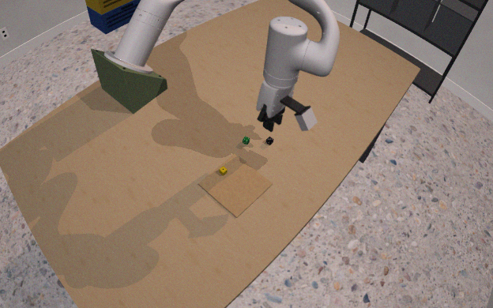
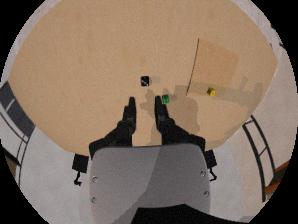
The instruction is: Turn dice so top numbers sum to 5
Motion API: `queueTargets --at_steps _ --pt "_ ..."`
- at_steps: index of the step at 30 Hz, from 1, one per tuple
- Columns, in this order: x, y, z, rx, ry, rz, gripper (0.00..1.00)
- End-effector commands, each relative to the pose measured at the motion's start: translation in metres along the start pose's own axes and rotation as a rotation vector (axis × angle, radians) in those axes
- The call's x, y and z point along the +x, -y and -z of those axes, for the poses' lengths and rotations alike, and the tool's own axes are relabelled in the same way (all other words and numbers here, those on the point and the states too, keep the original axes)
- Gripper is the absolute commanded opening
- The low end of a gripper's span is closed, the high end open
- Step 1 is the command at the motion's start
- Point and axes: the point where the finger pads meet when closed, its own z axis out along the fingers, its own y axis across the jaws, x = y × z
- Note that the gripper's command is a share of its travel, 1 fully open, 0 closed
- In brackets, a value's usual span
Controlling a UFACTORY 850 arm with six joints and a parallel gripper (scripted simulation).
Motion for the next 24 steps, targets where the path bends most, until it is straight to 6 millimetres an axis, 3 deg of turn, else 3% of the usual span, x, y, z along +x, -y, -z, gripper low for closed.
queueTargets --at_steps 1,24 --pt "0.001 0.0 0.001 0.0 -0.002 0.0 0.31" --pt "0.001 0.0 -0.009 -0.003 -0.001 0.0 0.31"
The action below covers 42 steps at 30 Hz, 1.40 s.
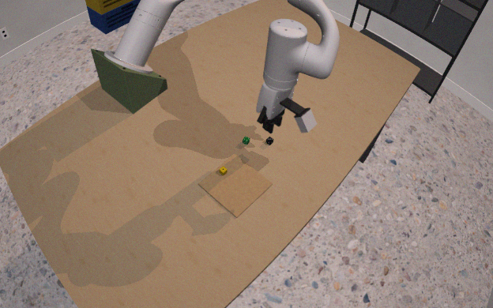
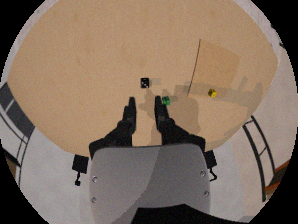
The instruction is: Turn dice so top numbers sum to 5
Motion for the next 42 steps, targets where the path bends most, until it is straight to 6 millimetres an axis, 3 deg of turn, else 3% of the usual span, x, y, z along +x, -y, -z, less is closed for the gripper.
queueTargets --at_steps 1,25,42 --pt "0.001 0.0 -0.004 0.0 -0.002 0.0 0.31" --pt "0.003 -0.001 -0.036 0.0 -0.002 0.0 0.31" --pt "0.003 -0.001 -0.044 0.0 -0.002 0.0 0.31"
